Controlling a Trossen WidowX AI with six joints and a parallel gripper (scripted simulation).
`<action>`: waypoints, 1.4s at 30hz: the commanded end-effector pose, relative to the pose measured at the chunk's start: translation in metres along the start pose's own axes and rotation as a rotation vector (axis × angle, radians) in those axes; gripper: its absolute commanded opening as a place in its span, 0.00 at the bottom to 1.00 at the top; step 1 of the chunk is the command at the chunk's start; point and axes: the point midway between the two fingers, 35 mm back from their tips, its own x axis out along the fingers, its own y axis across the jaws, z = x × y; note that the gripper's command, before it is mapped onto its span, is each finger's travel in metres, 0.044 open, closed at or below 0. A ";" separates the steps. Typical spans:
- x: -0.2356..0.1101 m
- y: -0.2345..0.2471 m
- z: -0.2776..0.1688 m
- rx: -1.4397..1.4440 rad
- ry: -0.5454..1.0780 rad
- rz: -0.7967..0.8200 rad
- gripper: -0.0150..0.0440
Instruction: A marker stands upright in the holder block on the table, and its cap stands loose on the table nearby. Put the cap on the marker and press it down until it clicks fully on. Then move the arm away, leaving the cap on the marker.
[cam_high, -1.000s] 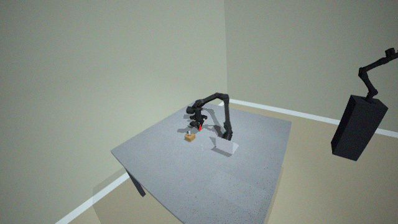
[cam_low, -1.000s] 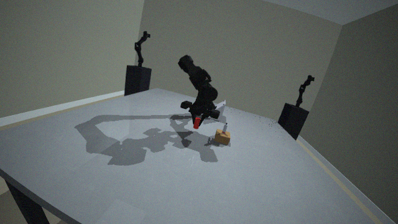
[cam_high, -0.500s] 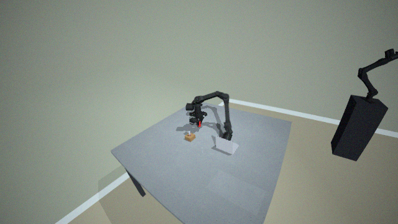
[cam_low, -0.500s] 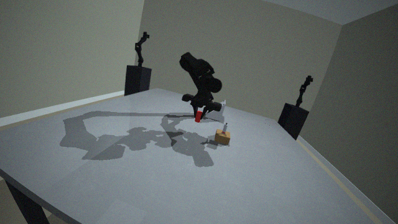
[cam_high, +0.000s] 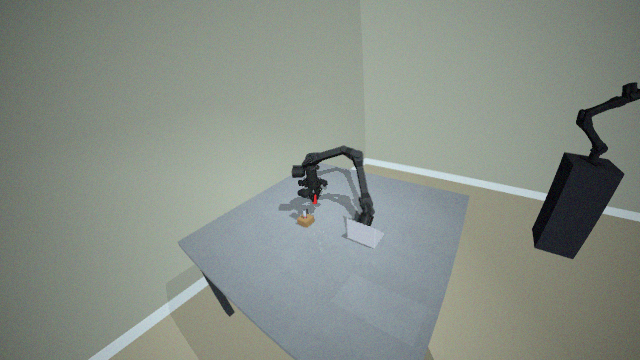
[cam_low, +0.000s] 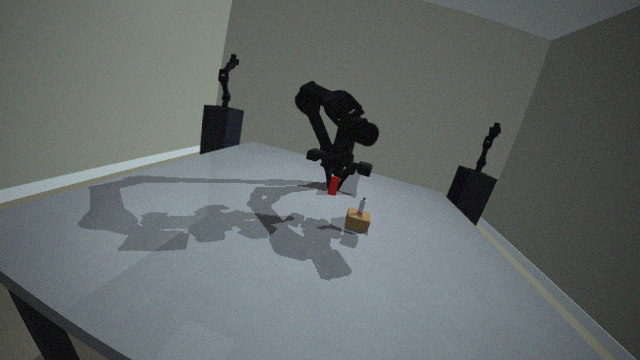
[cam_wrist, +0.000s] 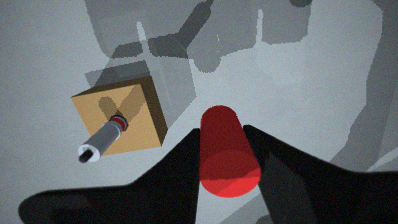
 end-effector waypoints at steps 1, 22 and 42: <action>-0.005 0.014 0.000 0.001 0.003 0.004 0.25; -0.032 0.093 -0.013 0.006 0.005 -0.002 0.25; -0.017 0.098 -0.014 0.006 0.004 -0.003 0.25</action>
